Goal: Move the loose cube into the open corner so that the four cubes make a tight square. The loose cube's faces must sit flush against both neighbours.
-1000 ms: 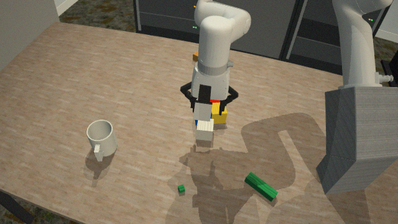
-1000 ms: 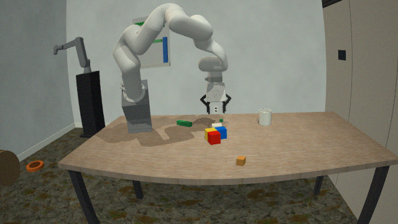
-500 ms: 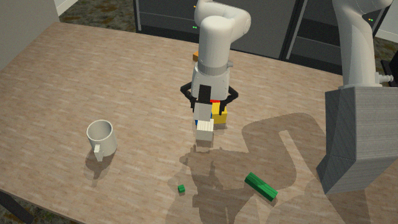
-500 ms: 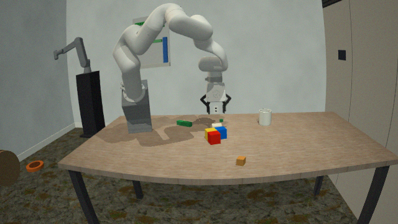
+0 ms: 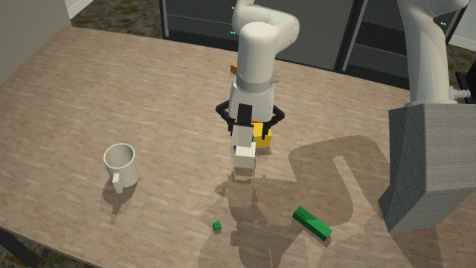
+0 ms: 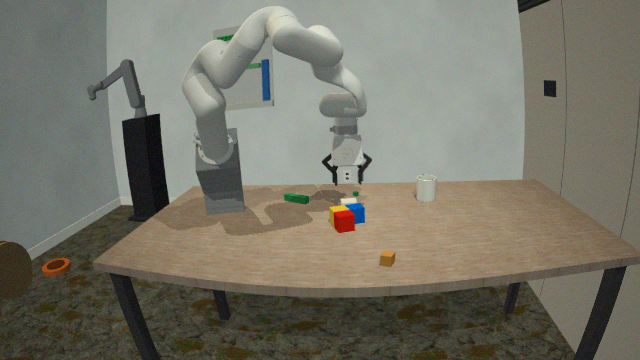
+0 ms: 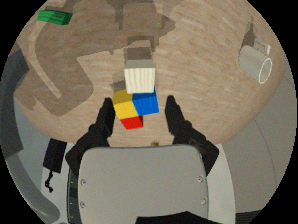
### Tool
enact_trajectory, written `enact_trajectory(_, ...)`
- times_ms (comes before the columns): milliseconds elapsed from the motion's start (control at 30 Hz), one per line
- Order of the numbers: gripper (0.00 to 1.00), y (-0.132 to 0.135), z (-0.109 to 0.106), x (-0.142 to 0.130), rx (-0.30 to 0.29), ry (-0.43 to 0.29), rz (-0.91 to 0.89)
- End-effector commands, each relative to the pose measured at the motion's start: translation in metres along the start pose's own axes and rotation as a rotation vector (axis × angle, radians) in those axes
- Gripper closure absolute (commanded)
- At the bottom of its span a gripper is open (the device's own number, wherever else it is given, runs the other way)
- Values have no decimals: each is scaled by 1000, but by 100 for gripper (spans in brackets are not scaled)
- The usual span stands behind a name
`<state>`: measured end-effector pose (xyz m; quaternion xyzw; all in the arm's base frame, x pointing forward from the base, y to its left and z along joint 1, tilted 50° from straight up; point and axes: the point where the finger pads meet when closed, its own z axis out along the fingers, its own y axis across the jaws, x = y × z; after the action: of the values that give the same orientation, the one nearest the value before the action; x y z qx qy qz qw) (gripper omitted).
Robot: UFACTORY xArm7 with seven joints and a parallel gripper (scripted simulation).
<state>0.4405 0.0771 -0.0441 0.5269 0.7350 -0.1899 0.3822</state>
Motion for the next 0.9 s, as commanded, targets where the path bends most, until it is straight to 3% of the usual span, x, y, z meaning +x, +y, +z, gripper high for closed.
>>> enact_trajectory(0,18,1,2,1,-4,3,-1)
enact_trajectory(867,18,1,34,2,-4,3,-1)
